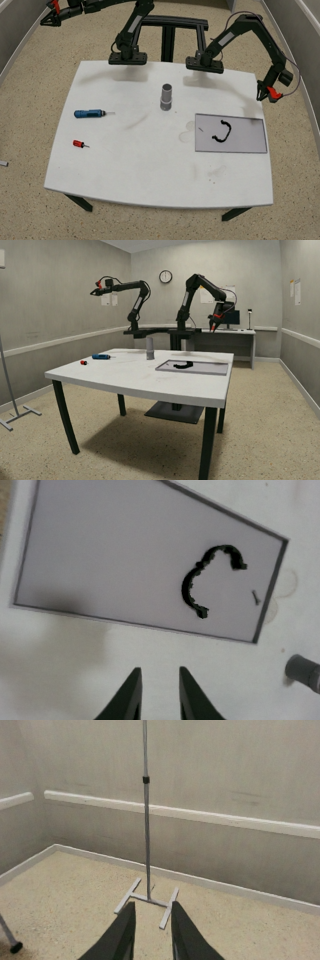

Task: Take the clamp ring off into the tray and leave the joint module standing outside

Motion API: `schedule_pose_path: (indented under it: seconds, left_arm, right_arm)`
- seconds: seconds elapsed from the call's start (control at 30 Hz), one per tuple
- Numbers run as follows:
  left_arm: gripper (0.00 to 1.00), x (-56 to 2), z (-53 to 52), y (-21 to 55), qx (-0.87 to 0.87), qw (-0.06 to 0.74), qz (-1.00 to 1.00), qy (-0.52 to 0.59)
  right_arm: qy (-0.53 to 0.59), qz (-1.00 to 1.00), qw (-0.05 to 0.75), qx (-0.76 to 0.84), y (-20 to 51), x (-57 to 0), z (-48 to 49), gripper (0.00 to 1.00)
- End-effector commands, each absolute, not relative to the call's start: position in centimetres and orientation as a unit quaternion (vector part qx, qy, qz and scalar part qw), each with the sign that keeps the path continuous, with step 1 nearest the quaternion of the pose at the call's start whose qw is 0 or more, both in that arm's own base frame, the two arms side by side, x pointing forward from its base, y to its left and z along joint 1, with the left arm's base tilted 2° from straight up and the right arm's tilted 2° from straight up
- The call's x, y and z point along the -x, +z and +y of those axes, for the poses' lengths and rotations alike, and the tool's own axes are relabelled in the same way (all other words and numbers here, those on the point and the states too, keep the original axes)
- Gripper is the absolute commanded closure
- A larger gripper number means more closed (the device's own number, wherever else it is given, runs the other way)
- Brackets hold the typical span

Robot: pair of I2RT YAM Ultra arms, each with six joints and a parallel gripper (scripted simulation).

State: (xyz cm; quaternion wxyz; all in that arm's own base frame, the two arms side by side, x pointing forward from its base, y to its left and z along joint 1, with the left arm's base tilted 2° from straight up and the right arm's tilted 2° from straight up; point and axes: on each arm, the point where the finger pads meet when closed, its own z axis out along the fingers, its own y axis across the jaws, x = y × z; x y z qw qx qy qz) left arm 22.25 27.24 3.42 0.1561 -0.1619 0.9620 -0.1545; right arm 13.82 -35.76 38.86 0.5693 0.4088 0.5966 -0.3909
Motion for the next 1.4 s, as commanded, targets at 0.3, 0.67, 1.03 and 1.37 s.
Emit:
schedule_pose_path:
  seconds: [0.3,0.67,1.03,1.37]
  left_arm:
    - [0.80,-22.2,31.6,7.5,0.215,0.215,0.952,-0.024]
    - [0.80,-22.5,33.9,10.9,0.241,0.253,0.935,0.056]
    - [0.80,-20.7,37.3,19.2,0.310,0.344,0.865,0.193]
    - [0.80,-19.3,37.9,23.4,0.338,0.392,0.819,0.247]
  right_arm:
    - [-0.407,0.568,0.601,-0.389,42.8,-14.0,-35.1,0.80]
    - [-0.407,0.568,0.601,-0.389,42.8,-14.0,-35.1,0.80]
    - [-0.407,0.568,0.601,-0.389,42.8,-14.0,-35.1,0.80]
    - [-0.407,0.568,0.601,-0.389,42.8,-14.0,-35.1,0.80]
